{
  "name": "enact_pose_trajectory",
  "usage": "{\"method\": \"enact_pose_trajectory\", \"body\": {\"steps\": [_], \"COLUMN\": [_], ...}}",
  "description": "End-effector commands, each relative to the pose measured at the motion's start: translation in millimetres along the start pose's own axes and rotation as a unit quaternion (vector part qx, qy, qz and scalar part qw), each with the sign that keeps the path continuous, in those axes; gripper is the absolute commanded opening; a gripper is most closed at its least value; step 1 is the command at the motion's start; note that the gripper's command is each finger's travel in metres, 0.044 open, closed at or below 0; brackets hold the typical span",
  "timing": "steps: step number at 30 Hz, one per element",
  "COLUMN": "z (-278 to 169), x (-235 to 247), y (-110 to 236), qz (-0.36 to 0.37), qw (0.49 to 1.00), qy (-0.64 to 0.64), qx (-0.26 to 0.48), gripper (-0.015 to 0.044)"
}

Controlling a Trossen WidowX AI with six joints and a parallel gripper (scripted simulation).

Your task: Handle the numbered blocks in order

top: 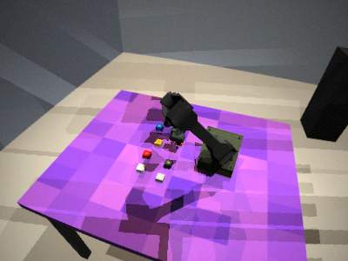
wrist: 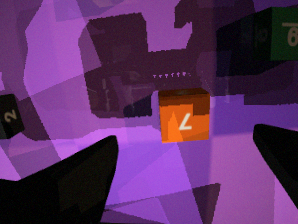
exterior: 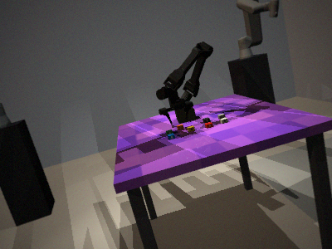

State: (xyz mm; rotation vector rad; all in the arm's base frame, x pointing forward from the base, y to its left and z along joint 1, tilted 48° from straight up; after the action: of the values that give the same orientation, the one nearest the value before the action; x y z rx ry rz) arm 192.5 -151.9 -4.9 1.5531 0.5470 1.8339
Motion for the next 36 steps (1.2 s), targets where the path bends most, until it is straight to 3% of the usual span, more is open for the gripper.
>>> {"method": "enact_pose_trajectory", "body": {"steps": [1,13,24,36], "z": [-1,-2,-2,-2], "x": [0,1,1,1], "y": [-8,-25,-25,-25], "qz": [0.005,0.006,0.006,0.006], "qw": [1.000,1.000,1.000,1.000], "qy": [-0.003,-0.003,-0.003,-0.003], "qx": [0.002,0.002,0.002,0.002], "gripper": [0.0400,0.0400,0.0120,0.0120]}}
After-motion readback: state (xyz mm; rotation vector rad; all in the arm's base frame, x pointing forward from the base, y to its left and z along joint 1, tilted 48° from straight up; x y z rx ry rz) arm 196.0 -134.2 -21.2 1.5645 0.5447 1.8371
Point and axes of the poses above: the point midway between the two fingers, 35 mm back from their tips, its own y axis back along the fingers, its own x axis across the jaws, z = x × y, the point moved 10 cm from there along y, back along the fingers, and after that the axes turned 10 degrees about y, right-handed, at the moved point
